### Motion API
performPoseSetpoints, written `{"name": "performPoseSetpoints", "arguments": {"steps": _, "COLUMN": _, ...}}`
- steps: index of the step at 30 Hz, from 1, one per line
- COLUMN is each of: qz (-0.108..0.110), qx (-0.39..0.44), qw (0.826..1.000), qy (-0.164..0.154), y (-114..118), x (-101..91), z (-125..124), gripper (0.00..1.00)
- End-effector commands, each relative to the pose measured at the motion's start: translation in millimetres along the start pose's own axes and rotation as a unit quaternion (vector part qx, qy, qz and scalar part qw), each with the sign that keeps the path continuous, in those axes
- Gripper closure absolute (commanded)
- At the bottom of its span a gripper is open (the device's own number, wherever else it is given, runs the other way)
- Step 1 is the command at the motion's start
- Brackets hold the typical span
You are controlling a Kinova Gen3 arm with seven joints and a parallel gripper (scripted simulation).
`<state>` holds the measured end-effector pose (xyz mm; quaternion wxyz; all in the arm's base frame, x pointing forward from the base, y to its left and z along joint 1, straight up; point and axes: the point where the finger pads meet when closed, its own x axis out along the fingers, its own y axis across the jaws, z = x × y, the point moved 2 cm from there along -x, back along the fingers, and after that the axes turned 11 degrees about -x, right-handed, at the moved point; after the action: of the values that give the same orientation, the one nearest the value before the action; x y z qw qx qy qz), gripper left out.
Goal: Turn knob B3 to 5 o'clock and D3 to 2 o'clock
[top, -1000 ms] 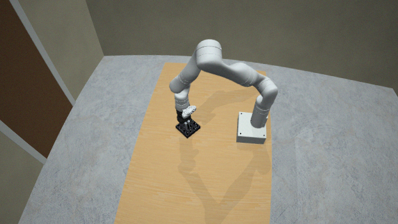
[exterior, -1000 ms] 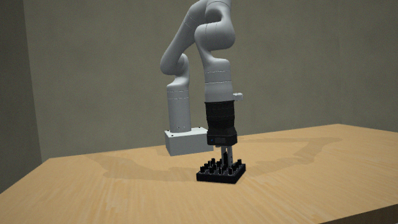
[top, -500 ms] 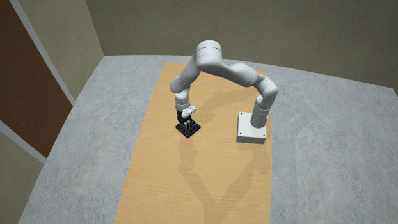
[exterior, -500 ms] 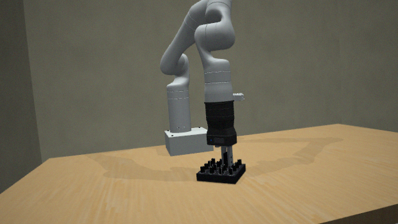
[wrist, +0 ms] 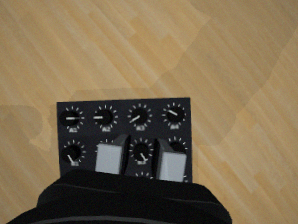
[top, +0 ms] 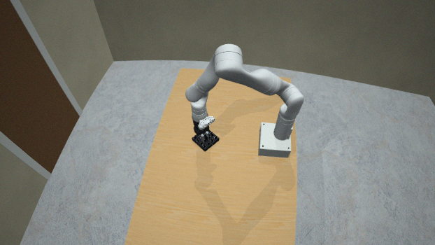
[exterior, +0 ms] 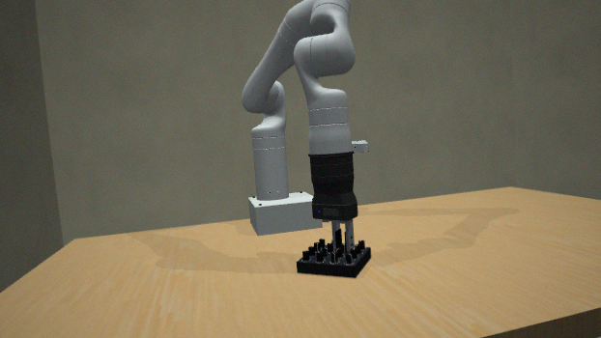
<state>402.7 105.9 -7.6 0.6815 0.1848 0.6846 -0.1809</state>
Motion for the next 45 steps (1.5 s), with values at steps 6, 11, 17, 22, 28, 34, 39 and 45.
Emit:
{"name": "performPoseSetpoints", "arguments": {"steps": 6, "qz": 0.001, "qx": 0.000, "qw": 1.000, "qy": -0.001, "y": 0.3, "x": -0.6, "z": 0.4, "gripper": 0.54}}
{"name": "performPoseSetpoints", "arguments": {"steps": 11, "qz": 0.001, "qx": 0.000, "qw": 1.000, "qy": -0.001, "y": 0.3, "x": -0.6, "z": 0.4, "gripper": 0.54}}
{"name": "performPoseSetpoints", "arguments": {"steps": 17, "qz": 0.001, "qx": 0.000, "qw": 1.000, "qy": -0.001, "y": 0.3, "x": -6.3, "z": 0.4, "gripper": 0.54}}
{"name": "performPoseSetpoints", "arguments": {"steps": 22, "qz": 0.001, "qx": 0.000, "qw": 1.000, "qy": 0.000, "y": 0.3, "x": -13.6, "z": 0.4, "gripper": 0.54}}
{"name": "performPoseSetpoints", "arguments": {"steps": 28, "qz": 0.001, "qx": 0.000, "qw": 1.000, "qy": 0.000, "y": 0.3, "x": -30.5, "z": 0.4, "gripper": 0.54}}
{"name": "performPoseSetpoints", "arguments": {"steps": 34, "qz": 0.001, "qx": 0.000, "qw": 1.000, "qy": 0.000, "y": 0.3, "x": -38.4, "z": 0.4, "gripper": 0.54}}
{"name": "performPoseSetpoints", "arguments": {"steps": 39, "qz": 0.001, "qx": 0.000, "qw": 1.000, "qy": 0.000, "y": 0.3, "x": -38.6, "z": 0.4, "gripper": 0.54}}
{"name": "performPoseSetpoints", "arguments": {"steps": 45, "qz": 0.001, "qx": 0.000, "qw": 1.000, "qy": 0.000, "y": 0.3, "x": -38.6, "z": 0.4, "gripper": 0.54}}
